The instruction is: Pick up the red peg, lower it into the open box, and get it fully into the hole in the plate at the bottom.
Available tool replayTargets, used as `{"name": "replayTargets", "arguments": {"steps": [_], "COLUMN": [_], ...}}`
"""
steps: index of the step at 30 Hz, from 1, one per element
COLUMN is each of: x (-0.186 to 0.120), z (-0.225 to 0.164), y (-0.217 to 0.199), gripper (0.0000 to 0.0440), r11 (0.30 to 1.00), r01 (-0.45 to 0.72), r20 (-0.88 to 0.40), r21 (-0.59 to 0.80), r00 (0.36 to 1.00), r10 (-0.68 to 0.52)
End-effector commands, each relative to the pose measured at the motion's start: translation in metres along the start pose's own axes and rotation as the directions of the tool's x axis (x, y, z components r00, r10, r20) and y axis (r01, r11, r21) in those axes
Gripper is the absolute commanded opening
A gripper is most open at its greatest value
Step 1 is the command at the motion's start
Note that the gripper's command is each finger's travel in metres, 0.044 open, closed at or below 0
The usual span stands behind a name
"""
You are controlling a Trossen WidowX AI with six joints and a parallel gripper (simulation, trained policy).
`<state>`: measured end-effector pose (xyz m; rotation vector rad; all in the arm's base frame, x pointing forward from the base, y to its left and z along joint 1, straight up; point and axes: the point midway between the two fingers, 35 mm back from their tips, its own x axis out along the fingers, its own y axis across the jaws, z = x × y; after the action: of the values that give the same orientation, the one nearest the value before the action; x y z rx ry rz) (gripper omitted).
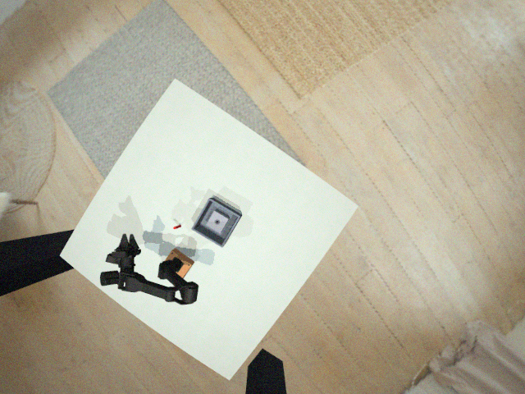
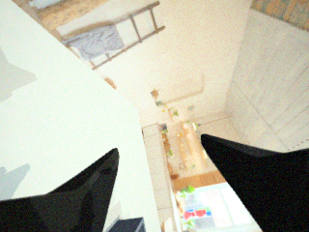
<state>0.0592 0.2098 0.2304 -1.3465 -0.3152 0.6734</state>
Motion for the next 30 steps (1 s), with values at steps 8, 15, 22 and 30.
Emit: {"name": "replayTargets", "arguments": {"steps": [8,15,22,30], "x": [0.019,0.034,0.044,0.051], "z": [-0.010,-0.028,-0.048,-0.069], "y": [-0.001,0.009,0.018,0.027], "gripper": [0.0440,0.0440,0.0440,0.0440], "r11": [0.967,0.887,0.772,0.616], "r01": [-0.076,-0.117,-0.097,-0.008], "r20": [-0.060,-0.147,-0.230,-0.314], "r21": [0.242,0.446,0.628,0.788], "r00": [0.994,0.969,0.925,0.855], "r10": [0.093,0.201,0.303,0.414]}}
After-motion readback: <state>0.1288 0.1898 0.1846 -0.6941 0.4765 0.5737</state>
